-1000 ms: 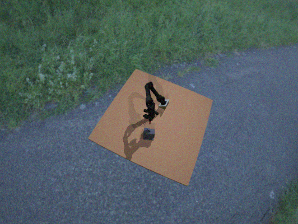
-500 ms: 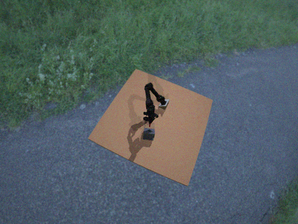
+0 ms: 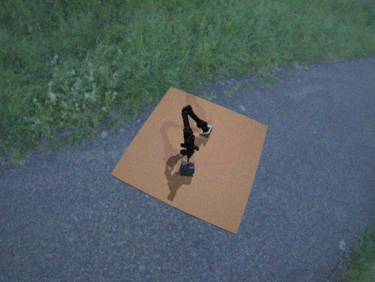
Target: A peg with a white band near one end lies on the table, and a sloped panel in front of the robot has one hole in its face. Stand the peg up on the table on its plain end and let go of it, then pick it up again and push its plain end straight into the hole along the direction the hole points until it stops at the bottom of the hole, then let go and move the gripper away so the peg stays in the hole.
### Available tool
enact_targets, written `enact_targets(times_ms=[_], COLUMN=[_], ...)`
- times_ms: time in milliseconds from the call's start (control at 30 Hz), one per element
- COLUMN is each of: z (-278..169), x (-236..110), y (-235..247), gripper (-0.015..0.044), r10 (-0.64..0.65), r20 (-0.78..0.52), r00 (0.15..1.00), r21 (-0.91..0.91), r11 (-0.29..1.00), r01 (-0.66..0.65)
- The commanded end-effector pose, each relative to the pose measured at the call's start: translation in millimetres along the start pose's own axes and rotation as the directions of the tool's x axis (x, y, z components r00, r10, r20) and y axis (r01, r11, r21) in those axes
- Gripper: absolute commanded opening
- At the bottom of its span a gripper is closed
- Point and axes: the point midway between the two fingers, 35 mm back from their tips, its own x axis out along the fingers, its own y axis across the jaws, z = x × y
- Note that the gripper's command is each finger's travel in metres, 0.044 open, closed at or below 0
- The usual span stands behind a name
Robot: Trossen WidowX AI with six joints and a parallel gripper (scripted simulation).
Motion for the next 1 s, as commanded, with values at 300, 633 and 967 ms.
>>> enact_targets(times_ms=[300,633,967], z=[0,0,0], x=[11,23,22], y=[-1,-2,0], gripper=[0.0,0.0,0.0], r10=[-0.005,-0.004,0.002], r20=[-0.004,-0.004,-0.001], r00=[1.0,1.0,1.0], r21=[-0.001,0.0,0.007], r11=[1.0,1.0,1.0], r01=[0.005,0.004,-0.002])
